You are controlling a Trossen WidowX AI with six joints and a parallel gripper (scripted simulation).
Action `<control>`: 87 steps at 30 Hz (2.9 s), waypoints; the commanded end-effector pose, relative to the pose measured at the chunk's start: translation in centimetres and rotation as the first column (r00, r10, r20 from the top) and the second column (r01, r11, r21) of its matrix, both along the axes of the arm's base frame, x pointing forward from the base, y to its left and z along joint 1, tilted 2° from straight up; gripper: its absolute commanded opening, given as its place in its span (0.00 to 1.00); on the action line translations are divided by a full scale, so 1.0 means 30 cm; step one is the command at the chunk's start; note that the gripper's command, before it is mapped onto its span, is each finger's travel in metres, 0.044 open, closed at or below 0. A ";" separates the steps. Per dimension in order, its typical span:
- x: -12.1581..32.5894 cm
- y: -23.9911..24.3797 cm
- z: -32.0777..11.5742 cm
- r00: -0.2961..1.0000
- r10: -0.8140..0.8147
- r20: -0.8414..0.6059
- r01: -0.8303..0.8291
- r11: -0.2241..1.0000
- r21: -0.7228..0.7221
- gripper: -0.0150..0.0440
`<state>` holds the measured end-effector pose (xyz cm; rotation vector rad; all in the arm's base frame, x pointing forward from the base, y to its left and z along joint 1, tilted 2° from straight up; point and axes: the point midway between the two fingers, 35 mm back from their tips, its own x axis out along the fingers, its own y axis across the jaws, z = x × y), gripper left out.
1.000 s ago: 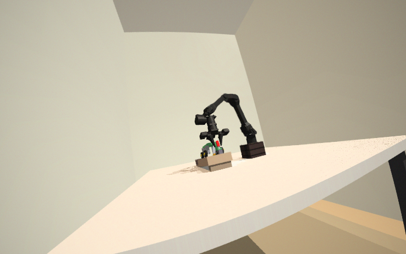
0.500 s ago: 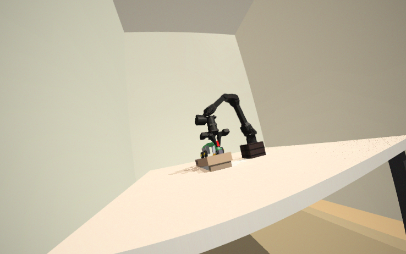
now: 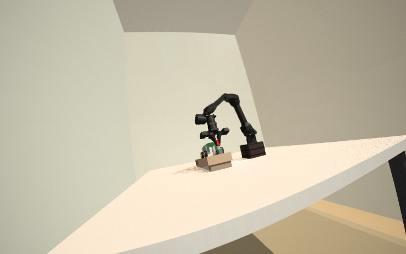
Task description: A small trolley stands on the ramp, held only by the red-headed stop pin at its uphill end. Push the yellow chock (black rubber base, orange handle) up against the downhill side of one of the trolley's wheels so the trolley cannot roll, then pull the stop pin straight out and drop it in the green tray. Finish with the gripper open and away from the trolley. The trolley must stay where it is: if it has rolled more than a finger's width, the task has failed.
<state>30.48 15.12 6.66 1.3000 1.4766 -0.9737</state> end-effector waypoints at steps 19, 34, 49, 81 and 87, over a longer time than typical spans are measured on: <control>0.001 -0.010 0.056 1.000 0.000 0.005 0.000 1.000 0.003 0.25; 0.001 -0.016 0.088 1.000 0.000 0.005 0.000 1.000 0.003 0.25; 0.002 -0.013 0.119 1.000 0.000 0.005 0.000 1.000 0.003 0.25; -0.064 0.079 0.136 1.000 0.000 0.003 0.000 1.000 0.006 0.25; -0.126 0.072 0.130 1.000 0.000 0.001 0.000 1.000 0.006 0.25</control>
